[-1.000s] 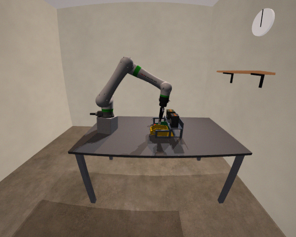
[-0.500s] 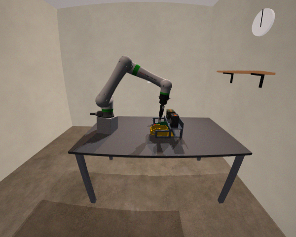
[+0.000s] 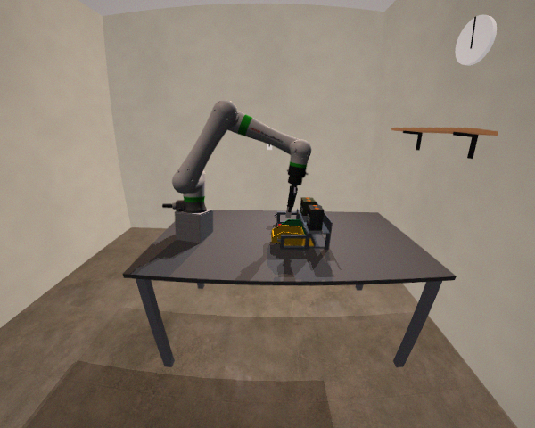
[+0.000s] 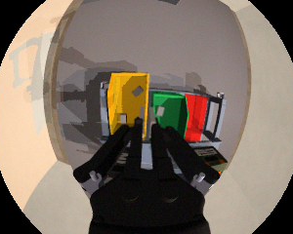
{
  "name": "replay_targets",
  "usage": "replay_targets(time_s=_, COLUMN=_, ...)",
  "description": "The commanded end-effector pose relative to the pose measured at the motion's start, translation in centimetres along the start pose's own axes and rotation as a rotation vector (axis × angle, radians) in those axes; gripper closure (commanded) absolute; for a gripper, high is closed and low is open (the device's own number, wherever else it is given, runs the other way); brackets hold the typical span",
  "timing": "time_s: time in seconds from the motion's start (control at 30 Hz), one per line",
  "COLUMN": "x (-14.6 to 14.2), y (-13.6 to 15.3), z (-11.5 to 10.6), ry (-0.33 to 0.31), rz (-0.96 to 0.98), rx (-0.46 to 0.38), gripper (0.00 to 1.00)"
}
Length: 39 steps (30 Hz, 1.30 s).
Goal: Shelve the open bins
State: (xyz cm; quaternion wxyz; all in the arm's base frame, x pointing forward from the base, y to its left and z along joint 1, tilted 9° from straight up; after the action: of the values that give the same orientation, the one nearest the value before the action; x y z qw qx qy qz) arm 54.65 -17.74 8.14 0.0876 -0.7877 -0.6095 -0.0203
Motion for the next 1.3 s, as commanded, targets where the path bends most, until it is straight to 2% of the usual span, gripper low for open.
replay_targets(time_s=0.0, x=0.0, y=0.0, z=-0.4, ry=0.000, rz=0.000, rx=0.000, gripper=0.94)
replay_targets(time_s=0.4, x=0.0, y=-0.2, z=-1.3, ry=0.000, rz=0.000, rx=0.000, gripper=0.94)
replay_targets(time_s=1.07, x=0.0, y=-0.2, z=-1.6, ry=0.000, rz=0.000, rx=0.000, gripper=0.94)
replay_targets(time_s=1.1, x=0.0, y=-0.2, z=-1.6, ry=0.000, rz=0.000, rx=0.000, gripper=1.00)
replay_targets(time_s=1.27, x=0.0, y=-0.2, z=-1.6, ry=0.000, rz=0.000, rx=0.000, gripper=1.00)
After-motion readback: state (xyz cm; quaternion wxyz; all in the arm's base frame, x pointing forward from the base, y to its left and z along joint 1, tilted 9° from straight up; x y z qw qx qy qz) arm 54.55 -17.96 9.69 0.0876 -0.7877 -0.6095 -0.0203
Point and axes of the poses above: the point where the finger pads meet when closed, its own z axis out along the fingers, its own x axis across the jaws, y = z × x, the point moved 5 cm from there along -z, back along the fingers, and after that the axes turned 5 degrees about z, right-handed, at the moved point
